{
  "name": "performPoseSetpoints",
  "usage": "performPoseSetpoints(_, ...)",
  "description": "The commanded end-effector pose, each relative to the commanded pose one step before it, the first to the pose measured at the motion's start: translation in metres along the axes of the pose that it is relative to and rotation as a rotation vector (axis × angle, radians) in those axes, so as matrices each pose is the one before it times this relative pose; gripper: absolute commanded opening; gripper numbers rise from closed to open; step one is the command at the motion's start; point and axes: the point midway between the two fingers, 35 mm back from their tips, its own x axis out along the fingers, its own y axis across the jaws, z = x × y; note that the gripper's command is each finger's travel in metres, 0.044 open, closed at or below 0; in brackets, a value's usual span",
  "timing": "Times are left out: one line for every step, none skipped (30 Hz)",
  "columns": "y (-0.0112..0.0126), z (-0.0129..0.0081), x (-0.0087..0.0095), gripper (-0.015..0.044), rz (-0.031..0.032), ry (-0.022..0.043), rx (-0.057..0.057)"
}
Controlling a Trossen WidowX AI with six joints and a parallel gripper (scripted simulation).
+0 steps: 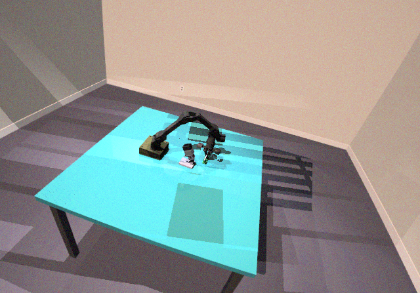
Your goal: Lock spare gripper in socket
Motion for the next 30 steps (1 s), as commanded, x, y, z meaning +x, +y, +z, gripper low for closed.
performPoseSetpoints(-0.00247, -0.00319, -0.01462, 0.0, -0.01137, -0.00288, 0.0024)
performPoseSetpoints(-0.00014, -0.00085, -0.00343, 0.0, -0.00001, -0.00002, 0.0)
performPoseSetpoints(-0.0001, -0.00086, -0.00343, 0.0, -0.00001, -0.00002, 0.0)
performPoseSetpoints(-0.00007, -0.00088, -0.00343, 0.0, -0.00001, -0.00002, 0.0)
performPoseSetpoints(-0.00004, -0.0009, -0.00343, 0.0, 0.0, -0.00002, 0.0)
performPoseSetpoints(0.0, -0.00092, -0.00344, 0.0, 0.0, -0.00002, 0.0)
performPoseSetpoints(0.00003, -0.00093, -0.00344, 0.0, 0.0, -0.00002, 0.0)
performPoseSetpoints(0.00006, -0.00095, -0.00344, 0.0, 0.00001, -0.00002, 0.0)
performPoseSetpoints(0.00009, -0.00097, -0.00344, 0.0, 0.00001, -0.00001, 0.0)
performPoseSetpoints(0.00013, -0.00098, -0.00344, 0.0, 0.00001, -0.00001, 0.0)
performPoseSetpoints(0.00016, -0.001, -0.00344, 0.0, 0.00001, -0.00001, 0.0)
performPoseSetpoints(0.00019, -0.00102, -0.00344, 0.0, 0.00002, -0.00001, 0.0)
performPoseSetpoints(0.00023, -0.00104, -0.00343, 0.0, 0.00002, -0.00001, 0.0)
performPoseSetpoints(0.00026, -0.00105, -0.00343, 0.0, 0.00002, -0.00001, 0.0)
performPoseSetpoints(0.00024, -0.00088, -0.00281, 0.0, 0.00002, 0.0, 0.0)
performPoseSetpoints(0.00015, -0.00054, -0.0017, 0.0, 0.00001, 0.0, 0.0)
performPoseSetpoints(0.00005, -0.00018, -0.00057, 0.0, 0.0, 0.0, 0.0)
performPoseSetpoints(0.0, 0.0, 0.0, 0.0, 0.0, 0.0, 0.0)
performPoseSetpoints(0.0, 0.0, 0.0, 0.0, 0.0, 0.0, 0.0)
performPoseSetpoints(0.00061, 0.00213, 0.00704, 0.0007, 0.00997, 0.00279, -0.0061)
performPoseSetpoints(0.0, 0.0, 0.0, 0.0, 0.0, 0.0, 0.0)
performPoseSetpoints(0.0, 0.0, 0.0, 0.0, 0.0, 0.0, 0.0)
performPoseSetpoints(0.0, 0.0, 0.0, 0.0, 0.0, 0.0, 0.0)
performPoseSetpoints(0.0, 0.0, 0.0, 0.0, 0.0, 0.0, 0.0)
performPoseSetpoints(0.0, 0.0, 0.0, 0.0, 0.0, 0.0, 0.0)
performPoseSetpoints(-0.00001, -0.00003, -0.00004, 0.0, 0.00096, -0.00106, 0.0035)
performPoseSetpoints(-0.00002, -0.00006, -0.00009, 0.0, 0.00215, -0.00235, 0.0078)
performPoseSetpoints(-0.00002, -0.00006, -0.00009, 0.0, 0.00212, -0.00229, 0.0076)
performPoseSetpoints(-0.00001, -0.00005, -0.00008, 0.0, 0.00183, -0.00196, 0.0065)
performPoseSetpoints(-0.00001, -0.00002, -0.00003, 0.0, 0.00073, -0.00077, 0.0026)
